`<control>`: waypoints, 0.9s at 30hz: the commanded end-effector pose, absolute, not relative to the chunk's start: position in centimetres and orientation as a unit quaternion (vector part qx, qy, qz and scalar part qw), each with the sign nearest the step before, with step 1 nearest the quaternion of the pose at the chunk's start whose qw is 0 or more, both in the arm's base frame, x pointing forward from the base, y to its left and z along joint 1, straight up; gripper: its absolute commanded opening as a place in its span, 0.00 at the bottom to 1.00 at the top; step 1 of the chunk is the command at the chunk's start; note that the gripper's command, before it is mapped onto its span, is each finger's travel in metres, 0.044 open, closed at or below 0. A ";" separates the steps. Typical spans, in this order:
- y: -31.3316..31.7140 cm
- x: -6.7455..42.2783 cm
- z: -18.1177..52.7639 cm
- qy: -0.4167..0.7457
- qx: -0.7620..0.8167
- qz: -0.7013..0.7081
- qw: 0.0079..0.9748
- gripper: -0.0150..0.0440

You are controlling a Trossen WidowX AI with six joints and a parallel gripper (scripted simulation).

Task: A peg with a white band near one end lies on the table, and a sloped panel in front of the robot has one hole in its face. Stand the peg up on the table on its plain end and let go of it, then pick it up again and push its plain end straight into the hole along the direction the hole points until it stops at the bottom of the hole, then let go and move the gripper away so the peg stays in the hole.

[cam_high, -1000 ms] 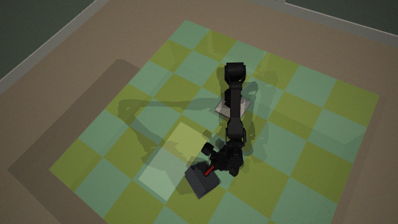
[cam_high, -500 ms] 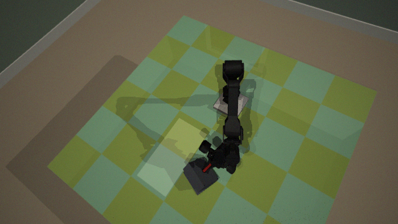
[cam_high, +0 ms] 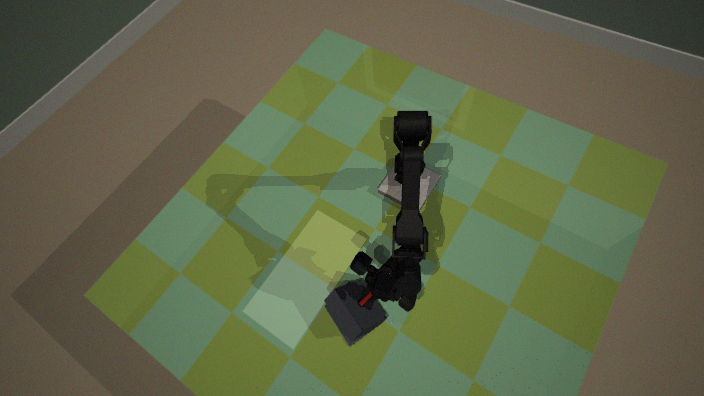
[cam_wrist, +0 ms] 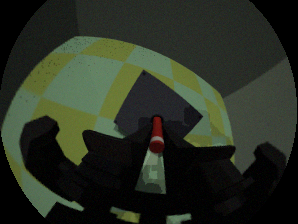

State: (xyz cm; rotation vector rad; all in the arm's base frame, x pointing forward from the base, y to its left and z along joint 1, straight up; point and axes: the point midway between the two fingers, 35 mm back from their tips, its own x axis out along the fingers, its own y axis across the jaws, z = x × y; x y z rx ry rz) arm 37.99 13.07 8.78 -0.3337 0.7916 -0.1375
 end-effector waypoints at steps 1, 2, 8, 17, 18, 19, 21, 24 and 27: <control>13.1 38.2 8.5 0.384 -0.162 -0.064 0.907 0.25; 13.1 38.2 8.5 0.384 -0.162 -0.064 0.907 0.25; 13.0 38.5 8.3 0.384 -0.162 -0.064 0.907 0.25; 12.9 38.5 8.2 0.385 -0.163 -0.067 0.906 0.25; 12.9 38.5 8.2 0.385 -0.163 -0.067 0.906 0.25; 12.9 38.5 8.2 0.385 -0.163 -0.067 0.906 0.25; 12.9 38.5 8.2 0.385 -0.163 -0.067 0.906 0.25; 12.9 38.5 8.2 0.385 -0.163 -0.067 0.906 0.34; 12.9 38.5 8.2 0.385 -0.163 -0.067 0.906 0.48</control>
